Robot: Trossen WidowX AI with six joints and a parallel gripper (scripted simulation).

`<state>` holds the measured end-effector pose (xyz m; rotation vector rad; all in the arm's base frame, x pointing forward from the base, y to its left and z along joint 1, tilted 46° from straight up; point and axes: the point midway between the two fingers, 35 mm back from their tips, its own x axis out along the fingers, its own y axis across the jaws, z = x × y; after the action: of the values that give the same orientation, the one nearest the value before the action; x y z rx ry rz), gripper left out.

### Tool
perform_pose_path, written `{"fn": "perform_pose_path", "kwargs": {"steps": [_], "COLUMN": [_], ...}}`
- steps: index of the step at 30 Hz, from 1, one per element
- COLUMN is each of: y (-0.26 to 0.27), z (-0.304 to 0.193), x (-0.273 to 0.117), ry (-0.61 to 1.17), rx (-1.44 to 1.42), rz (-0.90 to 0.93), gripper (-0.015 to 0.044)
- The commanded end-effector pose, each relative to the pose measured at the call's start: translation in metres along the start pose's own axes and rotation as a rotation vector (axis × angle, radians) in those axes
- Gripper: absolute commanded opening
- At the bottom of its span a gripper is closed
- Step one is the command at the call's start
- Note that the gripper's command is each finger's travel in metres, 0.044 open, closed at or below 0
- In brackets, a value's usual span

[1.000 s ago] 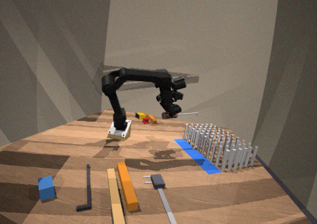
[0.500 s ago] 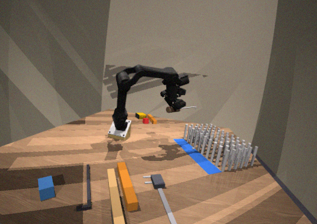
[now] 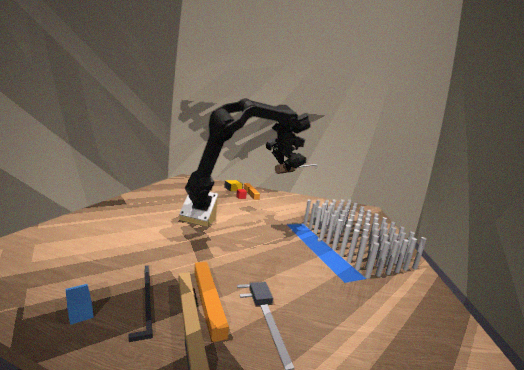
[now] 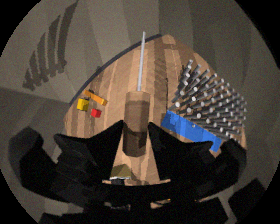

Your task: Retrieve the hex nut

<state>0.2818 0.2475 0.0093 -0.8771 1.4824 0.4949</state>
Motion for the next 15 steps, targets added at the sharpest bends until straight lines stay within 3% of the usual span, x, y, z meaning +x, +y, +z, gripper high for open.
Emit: {"fn": "perform_pose_path", "kwargs": {"steps": [1,15], "y": [0.02,0.097], "z": [0.011,0.035], "x": [0.011,0.063], "ry": [0.006,0.055], "rx": [-0.024,-0.106], "rz": [0.017,0.056], "gripper": [0.0,0.0]}}
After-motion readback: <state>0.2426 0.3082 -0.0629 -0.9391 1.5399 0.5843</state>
